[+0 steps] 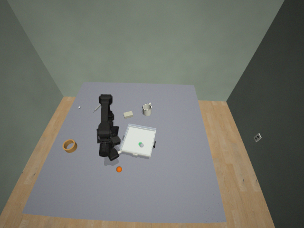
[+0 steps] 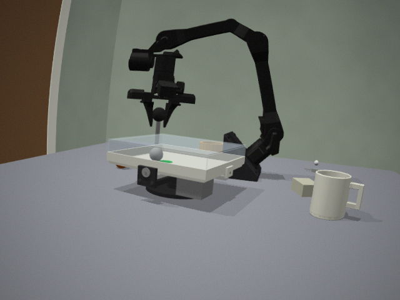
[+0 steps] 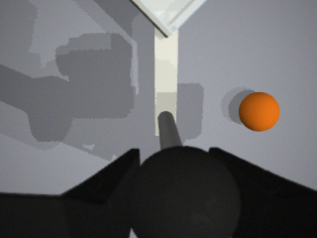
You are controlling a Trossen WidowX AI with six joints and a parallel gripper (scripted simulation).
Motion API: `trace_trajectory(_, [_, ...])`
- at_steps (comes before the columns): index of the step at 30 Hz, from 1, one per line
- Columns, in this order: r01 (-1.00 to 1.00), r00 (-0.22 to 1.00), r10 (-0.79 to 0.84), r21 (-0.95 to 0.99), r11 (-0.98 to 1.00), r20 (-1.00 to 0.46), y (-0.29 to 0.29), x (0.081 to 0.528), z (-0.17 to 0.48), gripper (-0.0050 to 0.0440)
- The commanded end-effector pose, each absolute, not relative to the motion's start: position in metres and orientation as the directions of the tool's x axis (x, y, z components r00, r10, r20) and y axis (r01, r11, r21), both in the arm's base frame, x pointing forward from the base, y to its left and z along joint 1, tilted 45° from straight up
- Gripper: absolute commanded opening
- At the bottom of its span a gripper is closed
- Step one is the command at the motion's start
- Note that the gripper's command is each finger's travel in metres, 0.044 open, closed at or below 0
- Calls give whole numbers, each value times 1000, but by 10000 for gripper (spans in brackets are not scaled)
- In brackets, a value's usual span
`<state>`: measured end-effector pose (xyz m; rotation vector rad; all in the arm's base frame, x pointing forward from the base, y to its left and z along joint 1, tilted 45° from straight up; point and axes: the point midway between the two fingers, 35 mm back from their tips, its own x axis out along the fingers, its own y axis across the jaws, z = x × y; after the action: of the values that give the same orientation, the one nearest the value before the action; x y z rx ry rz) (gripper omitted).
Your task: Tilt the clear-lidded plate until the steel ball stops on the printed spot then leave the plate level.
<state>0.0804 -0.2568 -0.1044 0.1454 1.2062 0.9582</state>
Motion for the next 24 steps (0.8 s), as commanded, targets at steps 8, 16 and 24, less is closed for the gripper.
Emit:
trace_trajectory(8, [-544,39,690,564,621,-722,-257,81,-105,150])
trace_trajectory(16, [-544,39,691,564,621,-722,-257,81,-106,150])
trace_trajectory(24, [-544,39,691,564,620,-722,-256,81,-107,150])
